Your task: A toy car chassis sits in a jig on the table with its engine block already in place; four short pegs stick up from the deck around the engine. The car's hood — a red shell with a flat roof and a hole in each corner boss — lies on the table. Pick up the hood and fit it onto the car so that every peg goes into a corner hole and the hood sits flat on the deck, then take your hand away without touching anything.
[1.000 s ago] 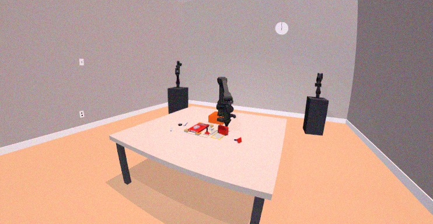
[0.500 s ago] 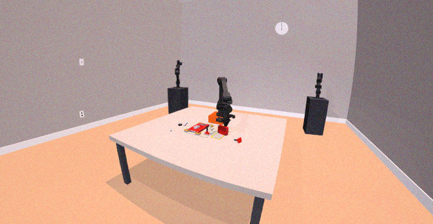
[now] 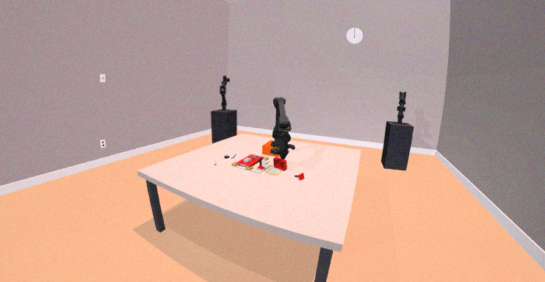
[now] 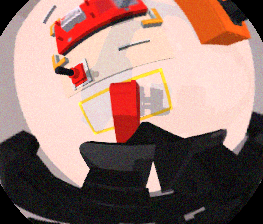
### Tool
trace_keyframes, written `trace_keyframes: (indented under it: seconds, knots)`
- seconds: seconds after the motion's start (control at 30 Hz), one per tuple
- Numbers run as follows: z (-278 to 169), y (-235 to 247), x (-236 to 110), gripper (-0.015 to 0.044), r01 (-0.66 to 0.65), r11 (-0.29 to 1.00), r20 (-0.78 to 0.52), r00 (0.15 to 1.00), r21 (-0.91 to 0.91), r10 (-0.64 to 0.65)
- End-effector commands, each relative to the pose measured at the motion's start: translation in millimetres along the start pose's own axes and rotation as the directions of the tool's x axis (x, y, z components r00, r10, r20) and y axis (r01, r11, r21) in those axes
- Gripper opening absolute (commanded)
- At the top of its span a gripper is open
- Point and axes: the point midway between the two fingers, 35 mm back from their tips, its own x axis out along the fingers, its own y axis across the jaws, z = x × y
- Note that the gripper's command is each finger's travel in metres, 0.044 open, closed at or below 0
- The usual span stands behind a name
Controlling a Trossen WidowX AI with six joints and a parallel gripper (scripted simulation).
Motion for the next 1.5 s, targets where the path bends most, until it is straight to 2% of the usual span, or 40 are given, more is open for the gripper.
trace_keyframes:
  seconds: [0.0,0.83,0.93,1.13,1.47]
  knots:
    - [-1.3,4.9,-1.2,0.0,-0.001,1.0,-0.004,1.0,-0.005,0.001]
    - [-0.1,26.3,-1.1,0.0,-0.003,1.0,-0.004,1.0,-0.005,0.003]
    - [-1.1,26.7,-15.8,0.0,-0.003,1.0,-0.004,1.0,-0.005,0.003]
    - [1.0,22.5,-77.8,0.0,-0.003,1.0,-0.005,1.0,-0.005,0.003]
    - [-0.4,24.5,-74.8,0.0,-0.013,1.0,-0.013,1.0,-0.009,0.013]
